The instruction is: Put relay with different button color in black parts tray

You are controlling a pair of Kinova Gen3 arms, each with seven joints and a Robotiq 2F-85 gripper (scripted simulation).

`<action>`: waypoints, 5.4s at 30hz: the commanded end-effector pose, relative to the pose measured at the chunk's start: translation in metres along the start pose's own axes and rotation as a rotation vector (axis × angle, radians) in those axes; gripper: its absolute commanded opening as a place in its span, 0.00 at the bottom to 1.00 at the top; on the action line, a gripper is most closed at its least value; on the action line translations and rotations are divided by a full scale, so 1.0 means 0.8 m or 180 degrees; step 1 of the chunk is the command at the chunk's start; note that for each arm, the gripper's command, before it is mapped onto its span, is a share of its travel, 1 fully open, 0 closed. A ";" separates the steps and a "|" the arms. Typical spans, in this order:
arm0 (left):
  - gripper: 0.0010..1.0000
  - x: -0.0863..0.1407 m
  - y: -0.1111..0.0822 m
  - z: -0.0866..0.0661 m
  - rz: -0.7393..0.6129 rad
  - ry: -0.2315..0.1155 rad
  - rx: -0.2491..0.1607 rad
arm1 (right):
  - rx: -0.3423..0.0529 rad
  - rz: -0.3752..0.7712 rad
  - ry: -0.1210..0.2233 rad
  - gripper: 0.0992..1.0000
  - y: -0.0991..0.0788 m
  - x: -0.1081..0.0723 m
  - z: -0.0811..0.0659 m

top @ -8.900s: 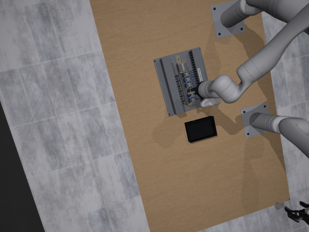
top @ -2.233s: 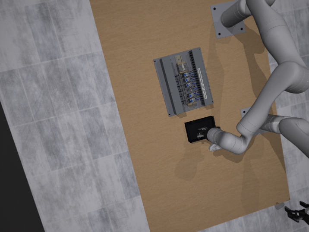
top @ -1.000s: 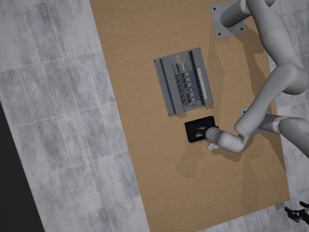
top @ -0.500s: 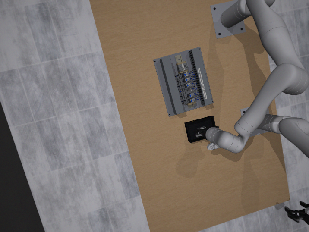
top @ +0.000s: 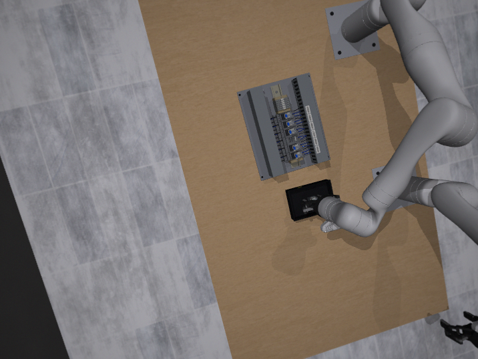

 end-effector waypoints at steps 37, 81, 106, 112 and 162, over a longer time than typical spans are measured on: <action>1.00 0.000 0.000 -0.001 0.0000 -0.0001 -0.0006 | 0.0008 0.0000 0.0004 0.61 -0.001 0.000 -0.002; 1.00 0.000 0.000 -0.001 0.0000 -0.0001 -0.0006 | 0.0008 0.0000 0.0004 0.61 -0.001 0.000 -0.003; 1.00 0.000 0.000 -0.001 0.0000 -0.0001 -0.0006 | 0.0008 0.0000 0.0004 0.61 -0.001 0.000 -0.011; 1.00 0.000 0.000 -0.001 0.0000 -0.0001 -0.0006 | 0.0008 0.0000 0.0004 0.61 -0.001 0.000 -0.013; 1.00 0.000 0.000 -0.001 0.0000 -0.0001 -0.0006 | 0.0008 0.0000 0.0004 0.61 -0.001 0.000 -0.038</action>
Point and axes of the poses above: on each arm, the point where the finger pads meet when closed, its own z axis out along the fingers, its own x axis across the jaws, y = z × x, the point moved 9 cm from there along -z, back along the fingers, and after that the axes turned 1 degree about -z, right-handed, at the moved point
